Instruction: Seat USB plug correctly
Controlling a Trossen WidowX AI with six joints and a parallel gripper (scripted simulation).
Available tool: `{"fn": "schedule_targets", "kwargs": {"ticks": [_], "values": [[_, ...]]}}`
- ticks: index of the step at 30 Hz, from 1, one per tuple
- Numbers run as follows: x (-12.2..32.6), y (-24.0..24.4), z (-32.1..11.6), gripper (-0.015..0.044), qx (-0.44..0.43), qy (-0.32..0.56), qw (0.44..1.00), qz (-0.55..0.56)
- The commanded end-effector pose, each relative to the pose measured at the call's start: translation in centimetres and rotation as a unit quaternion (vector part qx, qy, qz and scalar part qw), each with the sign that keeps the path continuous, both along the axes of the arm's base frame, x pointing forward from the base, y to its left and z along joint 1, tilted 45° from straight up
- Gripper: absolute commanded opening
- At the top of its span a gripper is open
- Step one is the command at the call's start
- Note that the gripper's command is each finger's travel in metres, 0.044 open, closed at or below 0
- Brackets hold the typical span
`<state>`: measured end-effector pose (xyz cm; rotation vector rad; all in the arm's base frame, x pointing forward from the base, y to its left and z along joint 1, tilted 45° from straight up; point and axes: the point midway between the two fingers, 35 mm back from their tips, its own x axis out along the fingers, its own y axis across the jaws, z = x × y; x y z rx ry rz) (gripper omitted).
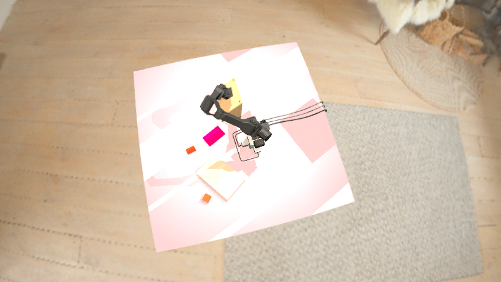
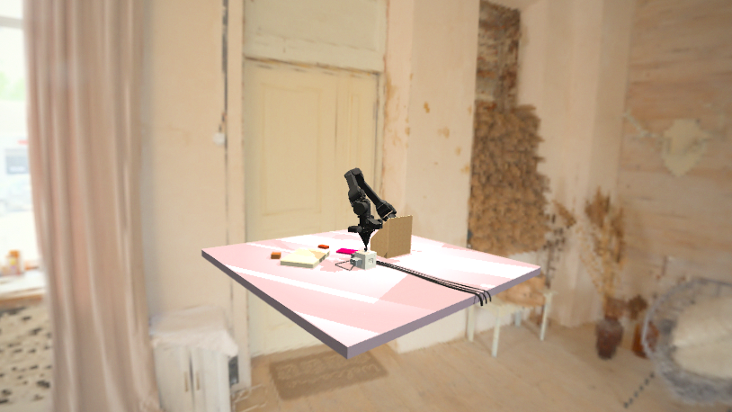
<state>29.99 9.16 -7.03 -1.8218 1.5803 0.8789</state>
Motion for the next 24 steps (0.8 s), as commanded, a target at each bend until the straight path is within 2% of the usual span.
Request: {"fn": "schedule_targets", "kwargs": {"ticks": [1,24], "values": [[-0.02,-0.12,-0.07,0.0000,-0.002,0.001,1.000,0.002],[0.01,-0.32,-0.27,0.0000,-0.002,0.001,1.000,0.002]]}}
